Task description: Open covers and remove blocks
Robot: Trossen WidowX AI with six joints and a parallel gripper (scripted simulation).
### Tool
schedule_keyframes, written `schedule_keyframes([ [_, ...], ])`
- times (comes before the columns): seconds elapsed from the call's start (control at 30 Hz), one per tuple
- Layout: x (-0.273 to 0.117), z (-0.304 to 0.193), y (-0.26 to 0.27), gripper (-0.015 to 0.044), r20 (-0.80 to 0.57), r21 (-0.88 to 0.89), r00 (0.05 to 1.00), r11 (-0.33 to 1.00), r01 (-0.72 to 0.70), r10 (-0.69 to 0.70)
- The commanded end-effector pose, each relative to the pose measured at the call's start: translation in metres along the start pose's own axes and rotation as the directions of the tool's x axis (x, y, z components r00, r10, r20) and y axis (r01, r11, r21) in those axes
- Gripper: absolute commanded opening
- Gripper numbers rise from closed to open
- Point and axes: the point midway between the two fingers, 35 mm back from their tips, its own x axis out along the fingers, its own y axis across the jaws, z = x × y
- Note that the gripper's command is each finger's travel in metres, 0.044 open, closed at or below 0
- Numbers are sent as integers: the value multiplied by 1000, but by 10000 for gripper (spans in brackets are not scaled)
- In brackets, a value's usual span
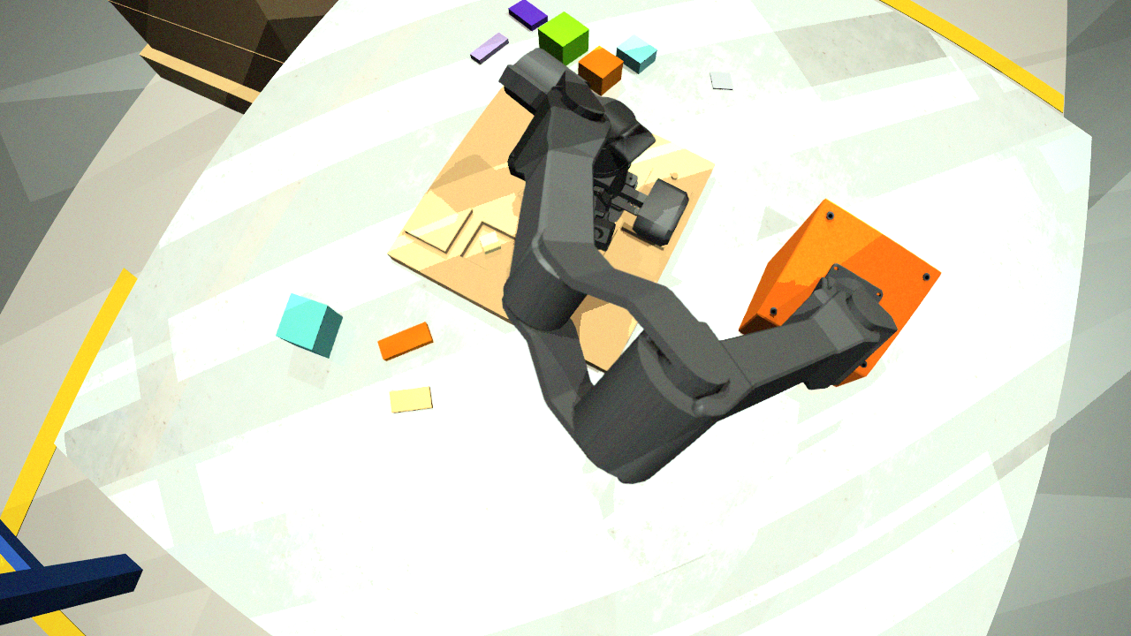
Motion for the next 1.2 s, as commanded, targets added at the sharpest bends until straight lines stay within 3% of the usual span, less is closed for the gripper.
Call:
schedule_keyframes([
  [0.0,0,5,0,0,6,2,1000,1000,2,-2],
  [1.17,-17,25,1,0,7,2,1000,1000,2,-2],
])
